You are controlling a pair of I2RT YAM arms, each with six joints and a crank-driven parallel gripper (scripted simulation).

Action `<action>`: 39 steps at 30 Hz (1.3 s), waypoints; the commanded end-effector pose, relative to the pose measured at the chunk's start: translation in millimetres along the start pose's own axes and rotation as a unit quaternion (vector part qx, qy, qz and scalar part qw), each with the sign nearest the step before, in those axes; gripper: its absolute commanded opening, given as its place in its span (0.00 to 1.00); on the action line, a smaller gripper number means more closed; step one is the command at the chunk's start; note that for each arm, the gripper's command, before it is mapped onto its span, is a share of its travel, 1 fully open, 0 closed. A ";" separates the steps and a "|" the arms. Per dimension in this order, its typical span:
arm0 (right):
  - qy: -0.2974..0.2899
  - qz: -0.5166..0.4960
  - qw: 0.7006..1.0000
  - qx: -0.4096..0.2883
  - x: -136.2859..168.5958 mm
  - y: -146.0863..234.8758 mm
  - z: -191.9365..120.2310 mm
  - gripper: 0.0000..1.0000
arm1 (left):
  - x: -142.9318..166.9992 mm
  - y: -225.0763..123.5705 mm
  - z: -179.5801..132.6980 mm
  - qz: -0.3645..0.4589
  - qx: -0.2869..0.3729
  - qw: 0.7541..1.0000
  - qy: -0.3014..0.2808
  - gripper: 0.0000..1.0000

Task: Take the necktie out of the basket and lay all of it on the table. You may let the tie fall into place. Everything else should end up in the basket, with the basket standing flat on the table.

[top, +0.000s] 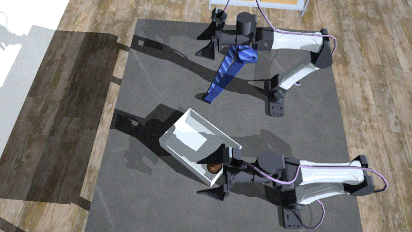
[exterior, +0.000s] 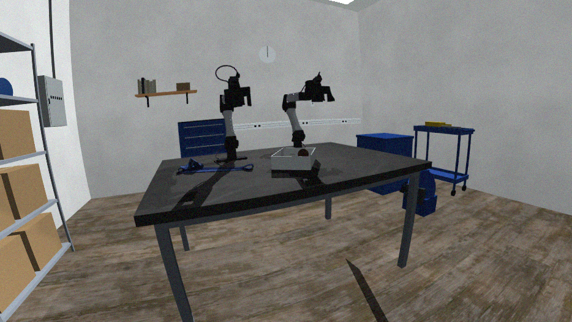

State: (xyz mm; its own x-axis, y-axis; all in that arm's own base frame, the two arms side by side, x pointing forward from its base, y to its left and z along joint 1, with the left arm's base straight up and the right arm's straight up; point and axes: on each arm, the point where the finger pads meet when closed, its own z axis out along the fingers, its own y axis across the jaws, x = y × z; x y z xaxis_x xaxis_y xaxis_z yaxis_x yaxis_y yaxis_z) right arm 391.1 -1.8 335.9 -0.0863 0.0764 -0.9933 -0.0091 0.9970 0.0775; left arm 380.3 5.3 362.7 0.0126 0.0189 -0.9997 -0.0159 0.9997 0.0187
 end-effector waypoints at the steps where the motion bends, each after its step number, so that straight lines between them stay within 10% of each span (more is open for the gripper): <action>1: 0.000 0.002 1.000 0.000 3.1 2.3 1.2 1.00 | 0.0 0.0 0.0 0.000 0.000 1.000 0.000 1.00; 39: 0.000 0.002 1.000 -0.001 3.4 3.4 1.2 1.00 | -38.4 0.7 0.6 0.000 0.000 1.000 0.000 1.00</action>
State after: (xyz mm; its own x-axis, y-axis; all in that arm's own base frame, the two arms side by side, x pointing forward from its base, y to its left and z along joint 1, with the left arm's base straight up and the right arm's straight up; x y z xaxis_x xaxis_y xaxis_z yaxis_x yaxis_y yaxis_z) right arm 391.2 -1.4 335.9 -0.0861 0.0763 -0.9934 -0.0085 0.9970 0.0773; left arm 382.2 5.4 384.5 0.0075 0.0188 -0.9998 -0.0158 0.9997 0.0187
